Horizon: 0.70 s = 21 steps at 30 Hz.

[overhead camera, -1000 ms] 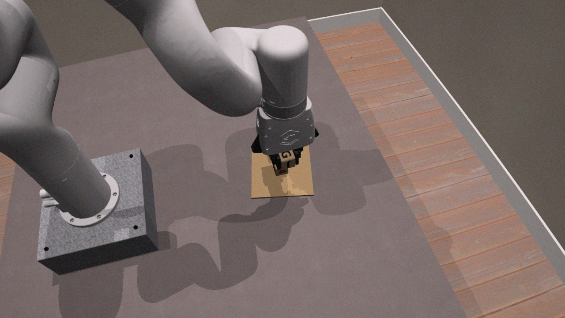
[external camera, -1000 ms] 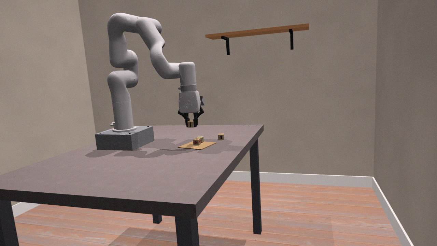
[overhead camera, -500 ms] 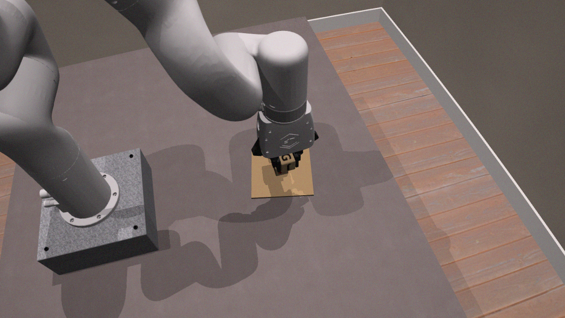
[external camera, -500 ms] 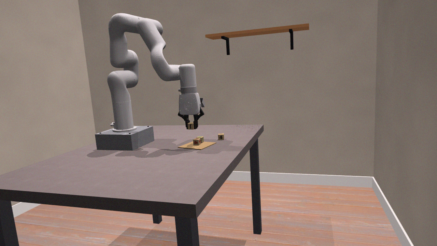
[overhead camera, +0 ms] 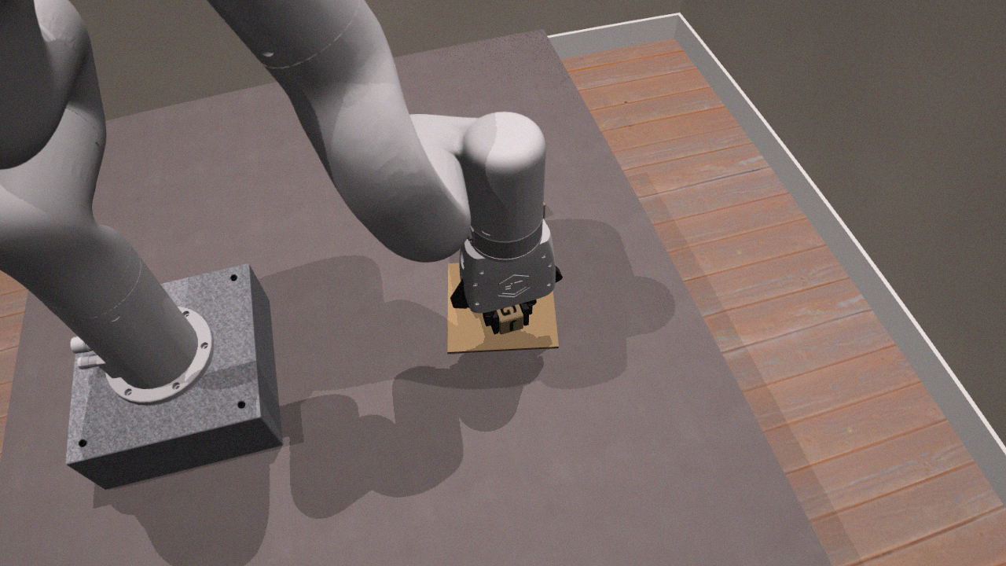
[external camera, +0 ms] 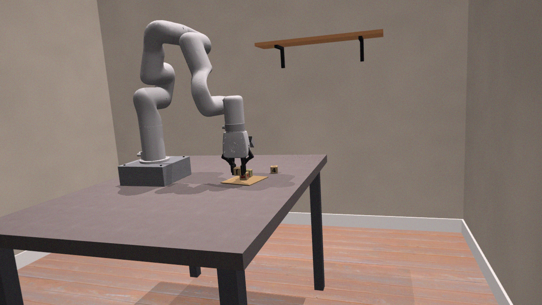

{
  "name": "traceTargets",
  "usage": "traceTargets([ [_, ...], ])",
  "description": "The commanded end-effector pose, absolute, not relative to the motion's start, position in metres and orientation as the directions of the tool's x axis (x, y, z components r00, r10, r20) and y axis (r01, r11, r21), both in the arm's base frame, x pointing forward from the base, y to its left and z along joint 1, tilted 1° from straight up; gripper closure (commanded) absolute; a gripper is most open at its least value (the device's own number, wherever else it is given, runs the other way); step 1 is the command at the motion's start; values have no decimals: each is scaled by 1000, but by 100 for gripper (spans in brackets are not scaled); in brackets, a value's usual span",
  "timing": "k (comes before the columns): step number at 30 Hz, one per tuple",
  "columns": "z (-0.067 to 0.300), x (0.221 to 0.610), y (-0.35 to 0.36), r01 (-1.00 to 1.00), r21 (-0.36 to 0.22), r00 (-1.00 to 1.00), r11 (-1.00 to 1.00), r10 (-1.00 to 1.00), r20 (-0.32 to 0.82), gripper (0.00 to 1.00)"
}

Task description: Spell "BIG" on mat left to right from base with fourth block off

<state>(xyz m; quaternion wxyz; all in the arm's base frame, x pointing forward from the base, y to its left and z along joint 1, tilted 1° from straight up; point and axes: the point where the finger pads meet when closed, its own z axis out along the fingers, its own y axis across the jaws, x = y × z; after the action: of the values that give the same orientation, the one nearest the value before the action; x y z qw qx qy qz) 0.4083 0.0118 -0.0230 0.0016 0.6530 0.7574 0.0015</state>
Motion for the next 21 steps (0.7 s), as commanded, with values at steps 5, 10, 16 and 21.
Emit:
traceTargets([
  [5,-43,413,12,989,12,-147,147,989,-1,73],
  [10,-48,413,12,989,12,-147,147,989,-1,73],
  [16,-48,413,12,989,12,-147,147,989,-1,73],
  [21,-48,413,12,989,12,-147,147,989,-1,73],
])
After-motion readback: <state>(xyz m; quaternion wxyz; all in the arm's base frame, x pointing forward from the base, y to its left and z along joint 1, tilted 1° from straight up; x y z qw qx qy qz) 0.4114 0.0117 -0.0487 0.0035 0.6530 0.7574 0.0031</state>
